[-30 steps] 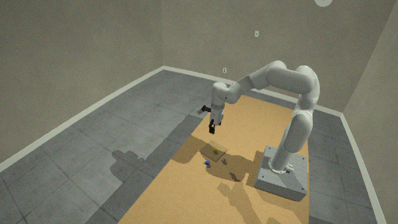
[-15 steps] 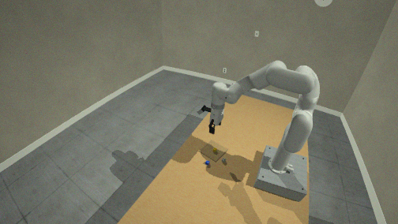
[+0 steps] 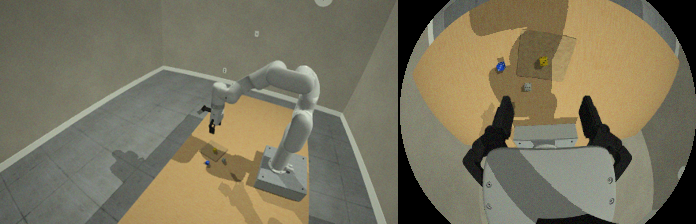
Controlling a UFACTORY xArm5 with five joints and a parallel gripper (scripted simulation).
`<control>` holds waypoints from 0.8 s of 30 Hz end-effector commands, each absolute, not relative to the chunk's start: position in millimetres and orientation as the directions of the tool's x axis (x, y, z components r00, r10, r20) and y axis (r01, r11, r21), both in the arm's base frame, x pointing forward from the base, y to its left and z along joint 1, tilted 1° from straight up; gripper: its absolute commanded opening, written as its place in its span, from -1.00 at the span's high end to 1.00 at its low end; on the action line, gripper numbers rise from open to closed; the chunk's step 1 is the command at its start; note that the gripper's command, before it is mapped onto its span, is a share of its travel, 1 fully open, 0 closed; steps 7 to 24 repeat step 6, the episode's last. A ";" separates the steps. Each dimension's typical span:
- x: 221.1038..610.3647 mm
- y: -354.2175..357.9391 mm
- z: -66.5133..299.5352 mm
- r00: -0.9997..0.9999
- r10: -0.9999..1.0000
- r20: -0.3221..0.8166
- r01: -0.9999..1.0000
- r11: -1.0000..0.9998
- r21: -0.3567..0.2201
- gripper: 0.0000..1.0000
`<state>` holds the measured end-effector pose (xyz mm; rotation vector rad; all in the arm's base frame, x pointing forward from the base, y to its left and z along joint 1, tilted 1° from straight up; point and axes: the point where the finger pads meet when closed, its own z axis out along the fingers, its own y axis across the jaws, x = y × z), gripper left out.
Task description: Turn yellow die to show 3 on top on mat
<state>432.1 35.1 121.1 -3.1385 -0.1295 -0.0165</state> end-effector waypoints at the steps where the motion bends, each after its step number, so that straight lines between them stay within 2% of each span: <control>1: 433.3 35.2 122.5 0.996 0.082 0.014 0.082 -0.997 0.000 -1.00; 24: 433.3 35.2 122.5 0.996 0.082 0.014 0.082 -0.997 0.000 -1.00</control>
